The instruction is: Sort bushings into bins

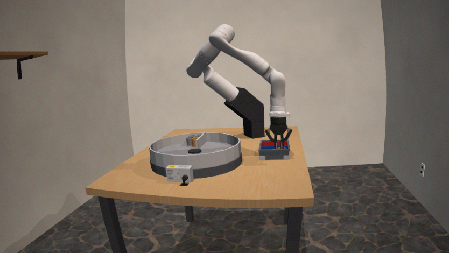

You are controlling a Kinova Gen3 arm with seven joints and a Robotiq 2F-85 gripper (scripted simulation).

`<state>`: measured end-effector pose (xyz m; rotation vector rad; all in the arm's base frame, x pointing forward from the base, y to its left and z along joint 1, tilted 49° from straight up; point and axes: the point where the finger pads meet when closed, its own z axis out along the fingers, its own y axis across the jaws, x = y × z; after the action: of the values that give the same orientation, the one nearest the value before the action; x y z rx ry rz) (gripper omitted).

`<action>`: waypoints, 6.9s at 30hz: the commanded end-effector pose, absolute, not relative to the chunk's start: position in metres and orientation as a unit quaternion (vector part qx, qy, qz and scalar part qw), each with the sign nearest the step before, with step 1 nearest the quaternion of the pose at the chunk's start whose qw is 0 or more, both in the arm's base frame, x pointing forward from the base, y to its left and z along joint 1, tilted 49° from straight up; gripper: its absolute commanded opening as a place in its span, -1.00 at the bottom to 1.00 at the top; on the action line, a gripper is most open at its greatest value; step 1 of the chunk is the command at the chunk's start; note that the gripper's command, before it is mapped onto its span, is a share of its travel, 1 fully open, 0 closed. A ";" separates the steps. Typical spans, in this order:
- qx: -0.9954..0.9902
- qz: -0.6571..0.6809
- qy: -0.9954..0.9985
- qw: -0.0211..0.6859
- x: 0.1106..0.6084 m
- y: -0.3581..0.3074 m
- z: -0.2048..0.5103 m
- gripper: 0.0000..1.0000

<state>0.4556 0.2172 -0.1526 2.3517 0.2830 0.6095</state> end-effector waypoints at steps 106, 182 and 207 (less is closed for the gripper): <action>0.904 0.234 0.106 0.343 0.393 0.289 -0.068 -0.61; 0.906 0.237 0.093 0.339 0.369 0.054 0.094 -0.64; 0.906 0.239 0.088 0.337 0.357 -0.059 0.172 -0.64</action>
<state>0.3585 -0.0432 0.1585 2.3506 0.2317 0.6190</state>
